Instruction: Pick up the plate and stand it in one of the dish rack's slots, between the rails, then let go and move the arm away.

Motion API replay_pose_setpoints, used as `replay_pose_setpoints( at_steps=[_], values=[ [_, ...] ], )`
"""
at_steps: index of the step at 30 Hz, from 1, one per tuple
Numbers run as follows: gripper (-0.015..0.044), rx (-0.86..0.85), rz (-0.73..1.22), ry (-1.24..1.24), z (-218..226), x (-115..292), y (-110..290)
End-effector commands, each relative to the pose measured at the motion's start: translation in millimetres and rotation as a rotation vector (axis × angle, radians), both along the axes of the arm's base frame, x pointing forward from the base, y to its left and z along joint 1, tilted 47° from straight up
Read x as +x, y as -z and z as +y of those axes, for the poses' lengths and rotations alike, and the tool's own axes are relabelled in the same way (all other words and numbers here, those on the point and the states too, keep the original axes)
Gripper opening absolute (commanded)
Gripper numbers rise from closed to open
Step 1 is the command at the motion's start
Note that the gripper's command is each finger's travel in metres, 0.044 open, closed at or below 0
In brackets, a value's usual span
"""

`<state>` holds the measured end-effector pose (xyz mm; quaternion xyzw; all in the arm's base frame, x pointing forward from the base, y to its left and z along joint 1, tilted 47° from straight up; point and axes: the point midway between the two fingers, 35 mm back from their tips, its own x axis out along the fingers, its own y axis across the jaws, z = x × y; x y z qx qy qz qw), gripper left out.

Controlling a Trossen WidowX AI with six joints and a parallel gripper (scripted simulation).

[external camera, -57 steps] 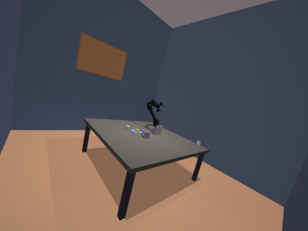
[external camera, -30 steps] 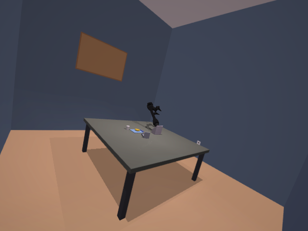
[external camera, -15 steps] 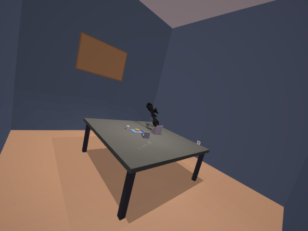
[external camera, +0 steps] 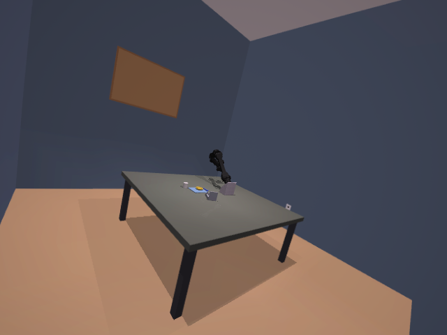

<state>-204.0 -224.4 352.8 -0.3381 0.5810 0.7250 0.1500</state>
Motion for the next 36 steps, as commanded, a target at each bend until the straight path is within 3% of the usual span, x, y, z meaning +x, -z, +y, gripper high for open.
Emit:
replay_pose_setpoints(
  at_steps=[1, 36],
  values=[
    [0.0400, 0.040, 0.014, -0.079, -12, 10, 4],
    [0.0400, 0.398, 0.228, -0.939, -94, 172, 40]
  ],
)
